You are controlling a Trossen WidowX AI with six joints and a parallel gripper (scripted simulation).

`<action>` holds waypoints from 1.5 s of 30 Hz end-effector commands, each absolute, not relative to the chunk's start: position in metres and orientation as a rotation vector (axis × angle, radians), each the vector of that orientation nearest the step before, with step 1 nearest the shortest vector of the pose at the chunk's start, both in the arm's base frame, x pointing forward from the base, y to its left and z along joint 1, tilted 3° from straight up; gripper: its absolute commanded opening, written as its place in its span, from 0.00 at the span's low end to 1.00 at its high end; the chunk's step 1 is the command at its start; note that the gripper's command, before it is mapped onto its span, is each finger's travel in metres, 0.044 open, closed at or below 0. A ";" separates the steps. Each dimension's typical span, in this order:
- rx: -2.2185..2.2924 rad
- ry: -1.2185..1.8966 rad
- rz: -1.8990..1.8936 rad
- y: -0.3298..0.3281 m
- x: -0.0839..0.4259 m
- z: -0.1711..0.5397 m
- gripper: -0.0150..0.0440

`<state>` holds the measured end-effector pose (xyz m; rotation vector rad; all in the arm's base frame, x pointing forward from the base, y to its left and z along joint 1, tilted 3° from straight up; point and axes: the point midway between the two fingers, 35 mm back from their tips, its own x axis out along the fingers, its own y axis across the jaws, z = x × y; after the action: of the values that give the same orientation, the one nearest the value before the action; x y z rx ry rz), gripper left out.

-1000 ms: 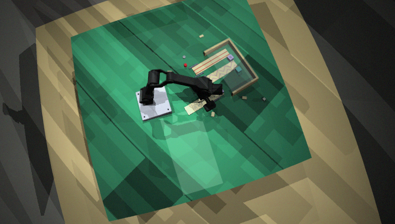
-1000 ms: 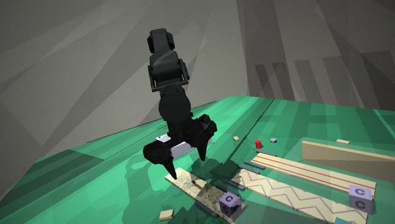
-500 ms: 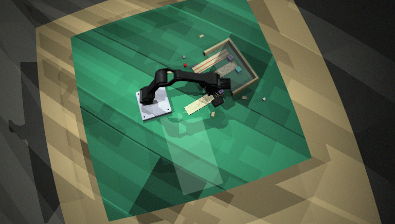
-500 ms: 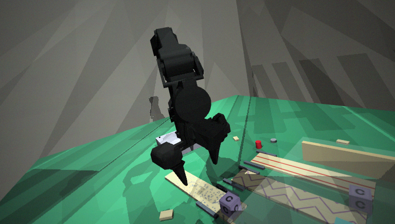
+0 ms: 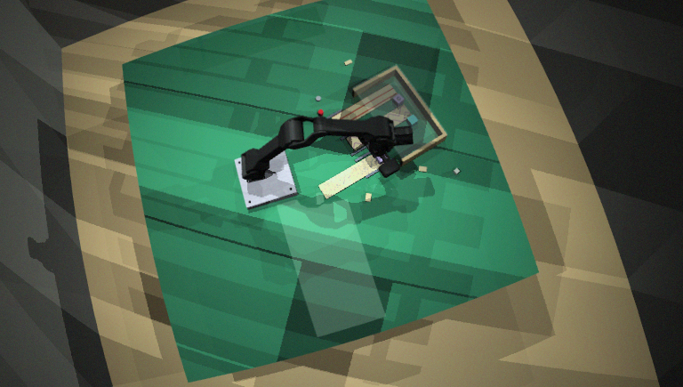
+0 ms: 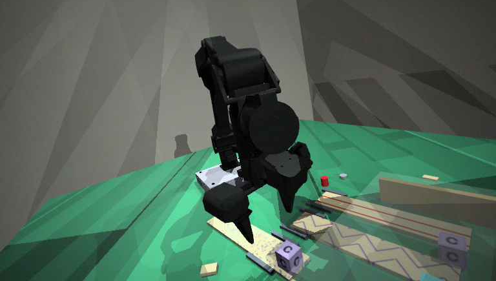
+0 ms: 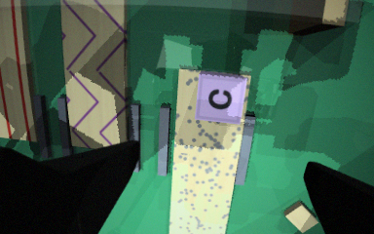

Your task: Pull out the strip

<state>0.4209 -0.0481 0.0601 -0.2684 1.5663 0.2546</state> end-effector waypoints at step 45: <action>-0.261 1.570 0.258 -0.037 0.443 0.002 0.68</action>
<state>0.4433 -0.0380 0.0055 -0.2666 1.5691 0.2576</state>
